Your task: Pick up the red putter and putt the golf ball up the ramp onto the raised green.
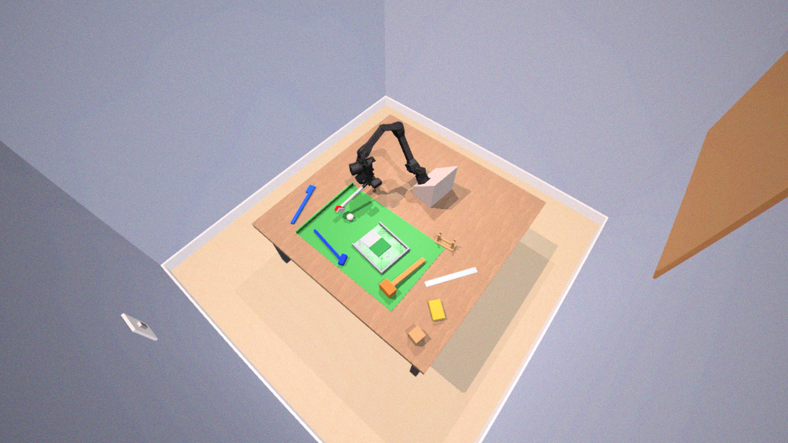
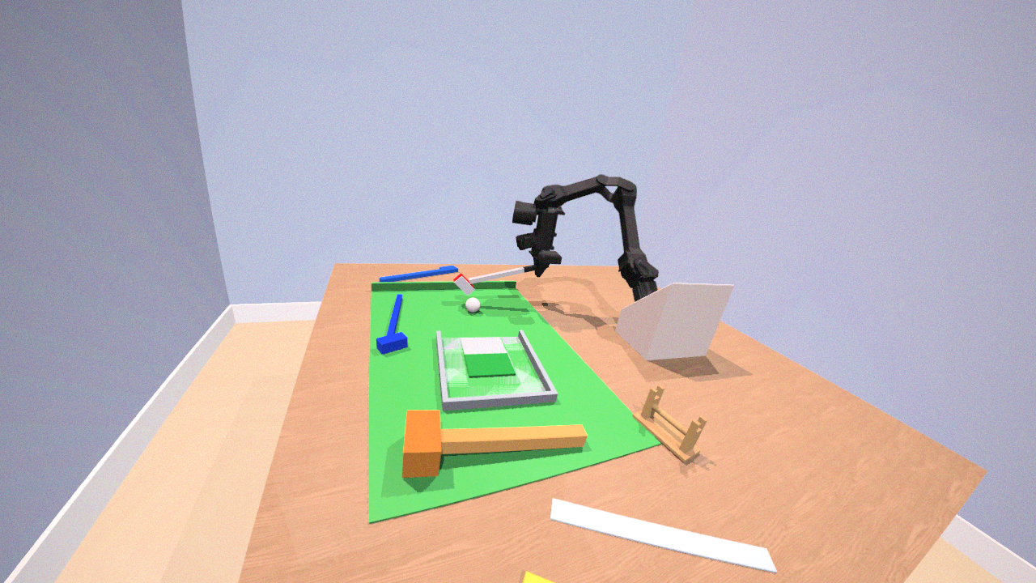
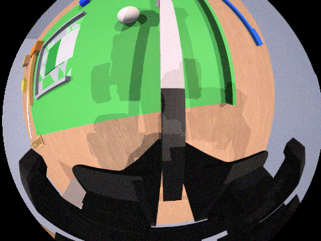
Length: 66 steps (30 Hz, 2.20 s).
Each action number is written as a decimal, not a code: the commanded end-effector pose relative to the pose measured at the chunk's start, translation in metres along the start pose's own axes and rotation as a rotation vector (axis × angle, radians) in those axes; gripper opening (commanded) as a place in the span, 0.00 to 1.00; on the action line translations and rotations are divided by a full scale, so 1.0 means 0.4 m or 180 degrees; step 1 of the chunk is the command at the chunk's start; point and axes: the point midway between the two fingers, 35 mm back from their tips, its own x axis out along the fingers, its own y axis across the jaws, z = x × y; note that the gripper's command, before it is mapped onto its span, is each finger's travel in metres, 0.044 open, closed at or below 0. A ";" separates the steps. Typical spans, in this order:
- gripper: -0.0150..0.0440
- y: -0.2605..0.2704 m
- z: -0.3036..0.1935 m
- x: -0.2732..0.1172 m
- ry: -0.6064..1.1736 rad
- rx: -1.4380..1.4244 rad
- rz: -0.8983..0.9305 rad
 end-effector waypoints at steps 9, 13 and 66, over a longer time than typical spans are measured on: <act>0.25 0.003 -0.001 0.049 -0.0011 -0.0012 0.0011; 0.25 0.003 -0.002 0.062 -0.0012 -0.0012 0.0009; 0.25 0.276 -0.004 0.041 -0.0007 -0.0017 0.0031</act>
